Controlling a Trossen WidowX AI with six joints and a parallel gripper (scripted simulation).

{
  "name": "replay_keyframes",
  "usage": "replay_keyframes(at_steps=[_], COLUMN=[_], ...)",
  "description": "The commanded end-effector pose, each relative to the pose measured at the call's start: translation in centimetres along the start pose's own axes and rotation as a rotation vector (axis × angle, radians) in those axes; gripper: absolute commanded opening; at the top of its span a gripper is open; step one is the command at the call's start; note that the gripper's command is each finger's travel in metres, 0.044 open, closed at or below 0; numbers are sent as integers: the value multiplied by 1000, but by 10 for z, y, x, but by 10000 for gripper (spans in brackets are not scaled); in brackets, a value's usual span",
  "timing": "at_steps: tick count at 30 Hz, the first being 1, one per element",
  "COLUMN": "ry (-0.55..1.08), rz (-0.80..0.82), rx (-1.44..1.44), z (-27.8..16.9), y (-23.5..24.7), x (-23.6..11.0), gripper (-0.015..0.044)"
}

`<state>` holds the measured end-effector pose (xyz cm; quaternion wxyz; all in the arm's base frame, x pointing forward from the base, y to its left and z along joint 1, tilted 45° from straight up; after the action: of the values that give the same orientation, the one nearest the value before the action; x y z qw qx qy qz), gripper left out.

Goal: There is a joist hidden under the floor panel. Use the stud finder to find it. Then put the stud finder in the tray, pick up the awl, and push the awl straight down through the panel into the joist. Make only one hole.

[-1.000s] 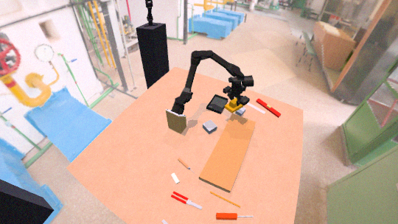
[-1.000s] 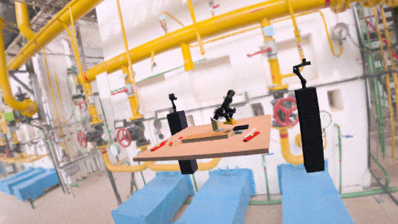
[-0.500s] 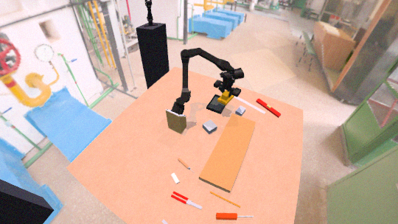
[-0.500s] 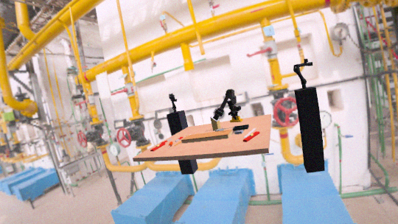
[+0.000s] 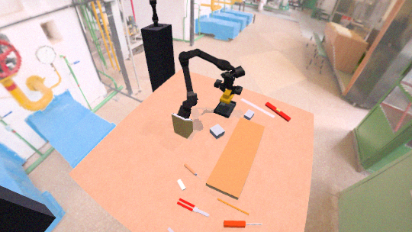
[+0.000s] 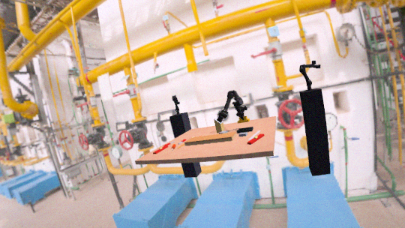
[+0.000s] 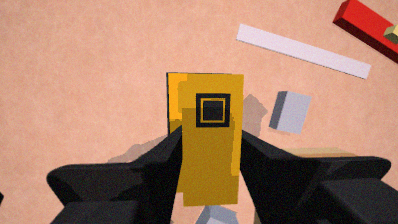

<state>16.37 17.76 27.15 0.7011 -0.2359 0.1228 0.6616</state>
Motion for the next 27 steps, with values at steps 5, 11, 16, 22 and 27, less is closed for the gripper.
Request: replay_keyframes(at_steps=[5, 11, 16, 22, 27], ry=[0, 2, 2, 2, 2], rz=[-2, -1, -1, -1, -1], rx=[-1, -2, -2, -2, -2], z=[-3, -6, -9, -11, -14], y=[0, -1, -2, -2, -1], x=[9, 19, 28, 38, 46], gripper=[0, 0, 0, 0, 0])
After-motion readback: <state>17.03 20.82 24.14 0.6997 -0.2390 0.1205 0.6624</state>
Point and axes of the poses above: the point midway between the two fingers, 35 mm back from their tips, its own x axis out along the fingers, its own y axis across the jaws, z = x × y, the point moved 3 cm from there along -x, back along the fingers, and after that the axes turned 8 degrees about -x, right-handed, at the moved point
